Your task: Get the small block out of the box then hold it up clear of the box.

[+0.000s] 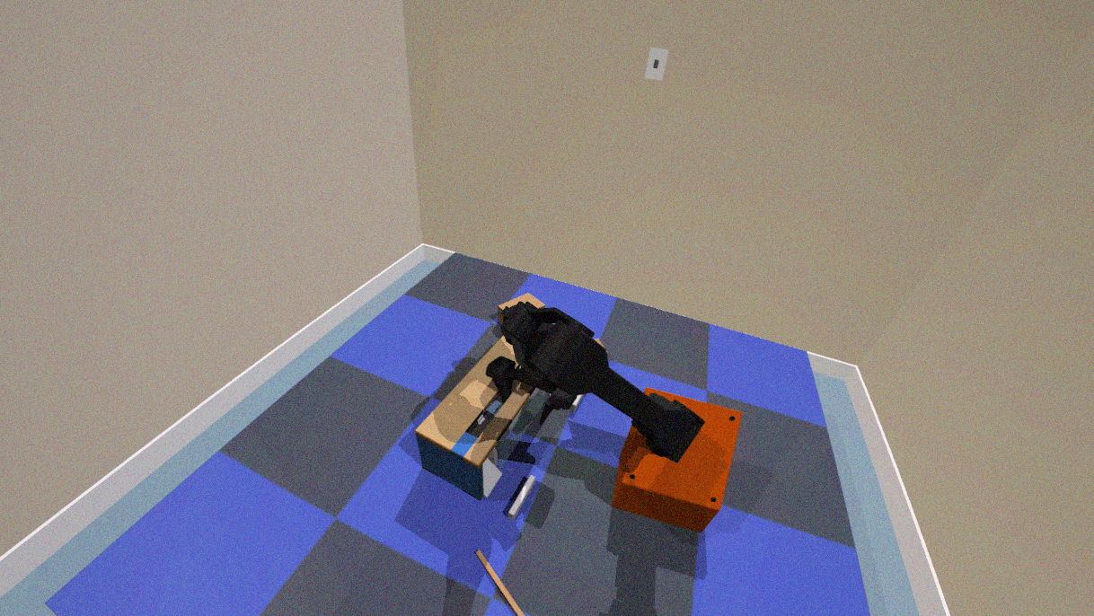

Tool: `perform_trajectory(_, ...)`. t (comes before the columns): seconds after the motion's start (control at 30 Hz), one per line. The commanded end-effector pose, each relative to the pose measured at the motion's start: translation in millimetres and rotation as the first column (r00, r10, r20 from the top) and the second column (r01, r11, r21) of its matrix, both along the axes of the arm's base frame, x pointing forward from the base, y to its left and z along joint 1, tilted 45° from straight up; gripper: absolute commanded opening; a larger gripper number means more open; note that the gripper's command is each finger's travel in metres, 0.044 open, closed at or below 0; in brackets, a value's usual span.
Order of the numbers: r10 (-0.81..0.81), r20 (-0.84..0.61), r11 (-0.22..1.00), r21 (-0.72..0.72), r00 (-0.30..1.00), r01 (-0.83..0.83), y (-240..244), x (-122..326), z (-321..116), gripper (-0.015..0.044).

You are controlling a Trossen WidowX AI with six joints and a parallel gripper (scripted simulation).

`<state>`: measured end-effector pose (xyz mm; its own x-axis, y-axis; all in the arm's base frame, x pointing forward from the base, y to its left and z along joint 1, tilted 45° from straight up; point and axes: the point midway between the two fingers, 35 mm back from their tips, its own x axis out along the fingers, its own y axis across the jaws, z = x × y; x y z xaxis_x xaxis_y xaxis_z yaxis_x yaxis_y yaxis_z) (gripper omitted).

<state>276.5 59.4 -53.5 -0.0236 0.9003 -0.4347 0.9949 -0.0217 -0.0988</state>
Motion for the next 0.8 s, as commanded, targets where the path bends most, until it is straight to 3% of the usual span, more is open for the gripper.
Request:
perform_trajectory(0.0,-0.004,0.002,1.000,0.002,1.000,0.004,5,1,6,0.0400)
perform_trajectory(0.77,-0.004,0.001,1.000,0.003,1.000,0.004,26,4,27,0.0400)
